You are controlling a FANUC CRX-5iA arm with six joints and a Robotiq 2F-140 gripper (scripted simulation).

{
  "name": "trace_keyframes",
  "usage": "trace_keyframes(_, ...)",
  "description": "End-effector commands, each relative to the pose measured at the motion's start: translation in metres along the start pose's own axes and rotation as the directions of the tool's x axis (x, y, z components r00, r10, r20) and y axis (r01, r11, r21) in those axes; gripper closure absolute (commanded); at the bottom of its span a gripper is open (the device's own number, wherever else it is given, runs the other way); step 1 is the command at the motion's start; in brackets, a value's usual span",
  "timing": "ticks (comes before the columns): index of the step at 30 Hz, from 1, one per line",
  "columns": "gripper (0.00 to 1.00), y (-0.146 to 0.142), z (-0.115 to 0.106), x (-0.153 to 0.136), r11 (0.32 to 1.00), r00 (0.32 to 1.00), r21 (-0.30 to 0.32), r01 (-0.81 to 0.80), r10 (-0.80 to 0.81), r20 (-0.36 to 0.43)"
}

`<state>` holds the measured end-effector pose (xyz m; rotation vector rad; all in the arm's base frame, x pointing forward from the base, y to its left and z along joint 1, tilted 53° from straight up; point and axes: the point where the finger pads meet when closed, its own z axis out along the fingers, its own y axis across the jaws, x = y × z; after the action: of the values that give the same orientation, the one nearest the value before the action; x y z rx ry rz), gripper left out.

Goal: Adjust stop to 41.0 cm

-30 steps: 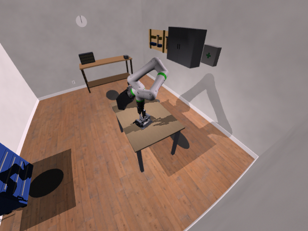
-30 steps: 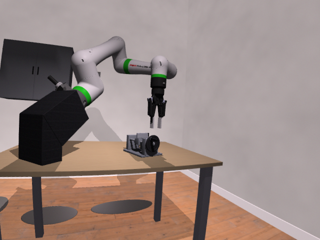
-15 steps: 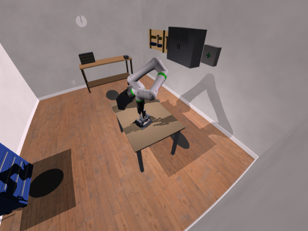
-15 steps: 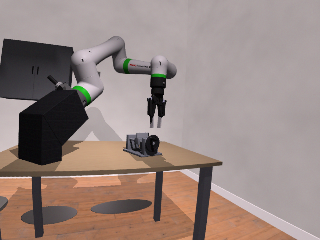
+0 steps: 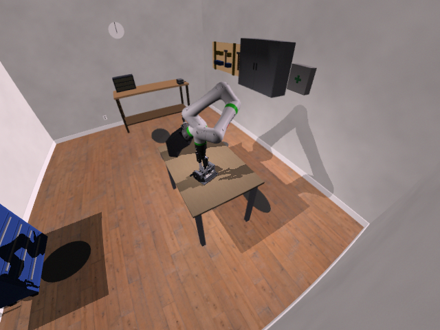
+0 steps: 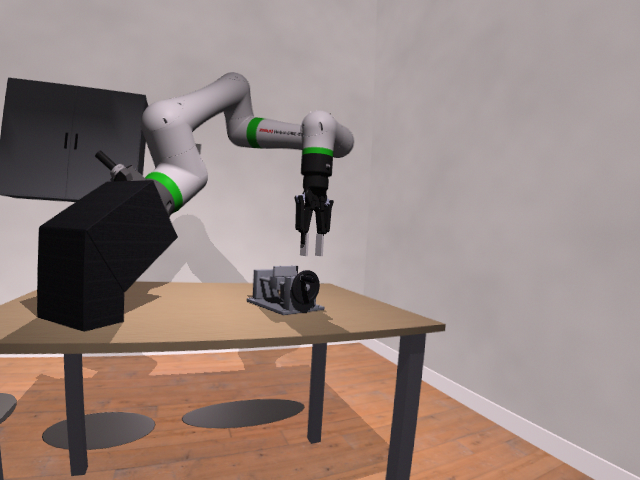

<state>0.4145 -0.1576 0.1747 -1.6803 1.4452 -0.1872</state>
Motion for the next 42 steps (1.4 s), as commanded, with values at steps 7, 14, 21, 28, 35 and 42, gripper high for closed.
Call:
trace_keyframes(7,0.67,0.032,0.000,0.036,1.000,1.000,0.000,0.000,0.000,0.000)
trace_keyframes(14,0.67,0.065,0.000,0.075,1.000,1.000,0.000,0.000,0.000,0.000)
trace_keyframes(21,0.67,0.071,0.000,0.081,1.000,1.000,0.000,0.000,0.000,0.000)
trace_keyframes(28,0.67,0.071,0.000,0.081,1.000,1.000,0.000,0.000,0.000,0.000)
trace_keyframes(35,0.67,0.071,0.000,0.081,1.000,1.000,0.000,0.000,0.000,0.000)
trace_keyframes(42,0.67,0.071,0.000,0.081,1.000,1.000,0.000,0.000,0.000,0.000)
